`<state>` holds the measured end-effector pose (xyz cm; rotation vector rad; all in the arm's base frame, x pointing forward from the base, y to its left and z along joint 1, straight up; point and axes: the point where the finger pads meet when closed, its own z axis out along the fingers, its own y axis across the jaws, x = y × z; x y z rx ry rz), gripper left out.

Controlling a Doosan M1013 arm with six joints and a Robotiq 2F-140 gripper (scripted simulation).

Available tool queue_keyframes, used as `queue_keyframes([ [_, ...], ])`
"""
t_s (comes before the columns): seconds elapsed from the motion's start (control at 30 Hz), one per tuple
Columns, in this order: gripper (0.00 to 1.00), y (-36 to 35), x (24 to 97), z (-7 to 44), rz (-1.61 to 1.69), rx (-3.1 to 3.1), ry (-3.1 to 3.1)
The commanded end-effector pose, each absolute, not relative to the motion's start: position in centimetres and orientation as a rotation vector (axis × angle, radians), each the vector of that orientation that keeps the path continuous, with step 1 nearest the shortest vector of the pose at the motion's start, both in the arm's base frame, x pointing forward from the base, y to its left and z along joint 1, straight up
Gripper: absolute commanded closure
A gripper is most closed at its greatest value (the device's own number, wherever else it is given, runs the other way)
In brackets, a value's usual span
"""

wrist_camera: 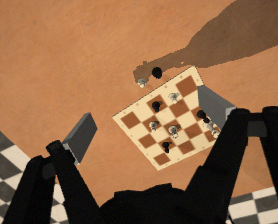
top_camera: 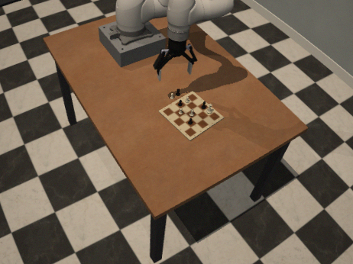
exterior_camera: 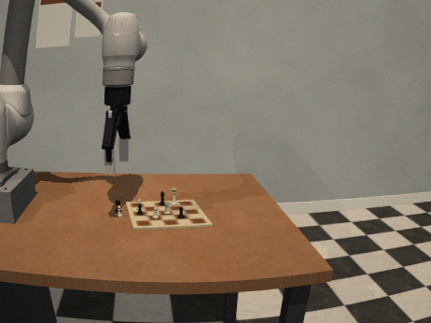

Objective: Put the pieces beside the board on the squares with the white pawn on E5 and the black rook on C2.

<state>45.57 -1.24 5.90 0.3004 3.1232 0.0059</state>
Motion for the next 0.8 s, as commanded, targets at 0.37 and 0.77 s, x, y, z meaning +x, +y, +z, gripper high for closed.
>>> queue_keyframes([
  [0.37,0.0,-1.24,45.57,5.87,0.006,0.224,3.13],
  [0.77,0.0,-1.25,45.58,5.66,0.005,-0.29,3.123],
])
